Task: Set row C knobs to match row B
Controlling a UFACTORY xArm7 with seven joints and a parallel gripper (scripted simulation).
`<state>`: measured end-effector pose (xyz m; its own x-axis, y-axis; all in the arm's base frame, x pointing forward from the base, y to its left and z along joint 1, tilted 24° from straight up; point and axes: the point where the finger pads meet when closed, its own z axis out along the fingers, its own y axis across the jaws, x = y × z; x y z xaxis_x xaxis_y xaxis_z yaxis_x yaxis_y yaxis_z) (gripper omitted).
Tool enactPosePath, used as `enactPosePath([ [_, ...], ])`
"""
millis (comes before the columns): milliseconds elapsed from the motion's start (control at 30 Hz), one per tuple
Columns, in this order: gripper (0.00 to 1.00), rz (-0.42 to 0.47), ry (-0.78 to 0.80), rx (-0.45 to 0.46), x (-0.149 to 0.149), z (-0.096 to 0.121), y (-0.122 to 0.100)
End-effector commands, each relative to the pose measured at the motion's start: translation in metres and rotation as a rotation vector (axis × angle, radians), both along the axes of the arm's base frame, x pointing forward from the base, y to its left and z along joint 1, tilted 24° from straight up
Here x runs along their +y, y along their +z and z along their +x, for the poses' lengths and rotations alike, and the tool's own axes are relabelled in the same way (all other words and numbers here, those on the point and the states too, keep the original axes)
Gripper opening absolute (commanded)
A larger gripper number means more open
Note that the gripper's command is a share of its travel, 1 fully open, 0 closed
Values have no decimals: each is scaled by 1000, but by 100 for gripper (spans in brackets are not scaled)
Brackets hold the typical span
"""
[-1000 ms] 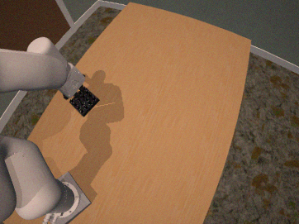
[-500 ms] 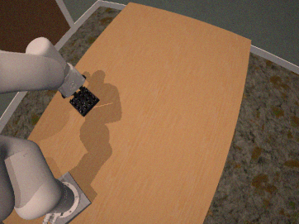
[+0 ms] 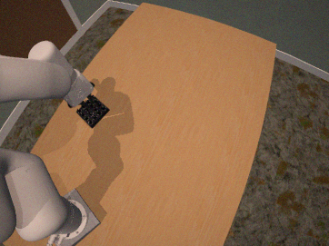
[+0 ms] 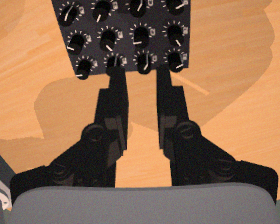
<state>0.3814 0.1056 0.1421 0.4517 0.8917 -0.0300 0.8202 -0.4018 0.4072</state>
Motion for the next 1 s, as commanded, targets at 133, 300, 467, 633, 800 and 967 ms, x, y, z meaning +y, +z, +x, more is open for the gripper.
enactPosePath([
  [133,19,1,1,-3,1,1,1],
  [300,19,1,1,-3,1,1,1],
  [467,19,1,1,-3,1,1,1],
  [633,19,1,1,-3,0,1,0],
  [800,19,1,1,-3,0,2,-3],
  [967,19,1,1,-3,-1,4,-8],
])
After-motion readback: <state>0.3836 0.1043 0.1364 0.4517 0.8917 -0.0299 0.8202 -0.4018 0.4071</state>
